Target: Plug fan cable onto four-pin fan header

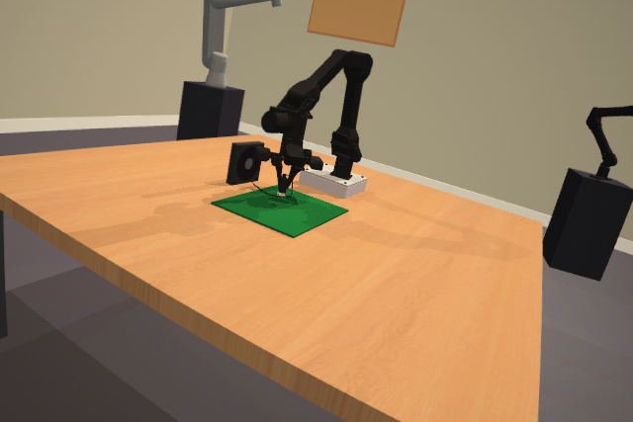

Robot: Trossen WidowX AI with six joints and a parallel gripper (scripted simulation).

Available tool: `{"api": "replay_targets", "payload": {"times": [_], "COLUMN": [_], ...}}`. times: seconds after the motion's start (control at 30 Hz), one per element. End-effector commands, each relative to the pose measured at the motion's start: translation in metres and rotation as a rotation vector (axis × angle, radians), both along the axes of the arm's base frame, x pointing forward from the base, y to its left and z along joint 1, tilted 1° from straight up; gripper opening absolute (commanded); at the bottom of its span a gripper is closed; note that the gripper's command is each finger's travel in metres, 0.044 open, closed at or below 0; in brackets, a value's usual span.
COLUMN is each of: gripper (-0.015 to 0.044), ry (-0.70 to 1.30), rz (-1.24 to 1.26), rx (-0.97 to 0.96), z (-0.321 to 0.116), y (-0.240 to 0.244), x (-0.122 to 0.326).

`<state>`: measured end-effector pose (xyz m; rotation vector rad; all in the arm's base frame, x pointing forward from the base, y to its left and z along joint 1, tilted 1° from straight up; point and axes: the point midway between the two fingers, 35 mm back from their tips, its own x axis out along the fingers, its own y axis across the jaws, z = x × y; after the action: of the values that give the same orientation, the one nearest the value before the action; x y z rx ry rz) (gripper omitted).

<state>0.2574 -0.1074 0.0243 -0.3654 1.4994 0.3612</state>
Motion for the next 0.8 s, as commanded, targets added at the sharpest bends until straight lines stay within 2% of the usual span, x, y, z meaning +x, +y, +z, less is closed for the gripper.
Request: {"api": "replay_targets", "payload": {"times": [0.0,0.77], "gripper": [0.0,0.0], "ry": [0.005,0.005], "rz": [-0.002,-0.002], "rx": [0.005,0.005], "z": [-0.0047,-0.0095], "y": [0.0005,0.0006], "x": [0.0001,0.0002]}}
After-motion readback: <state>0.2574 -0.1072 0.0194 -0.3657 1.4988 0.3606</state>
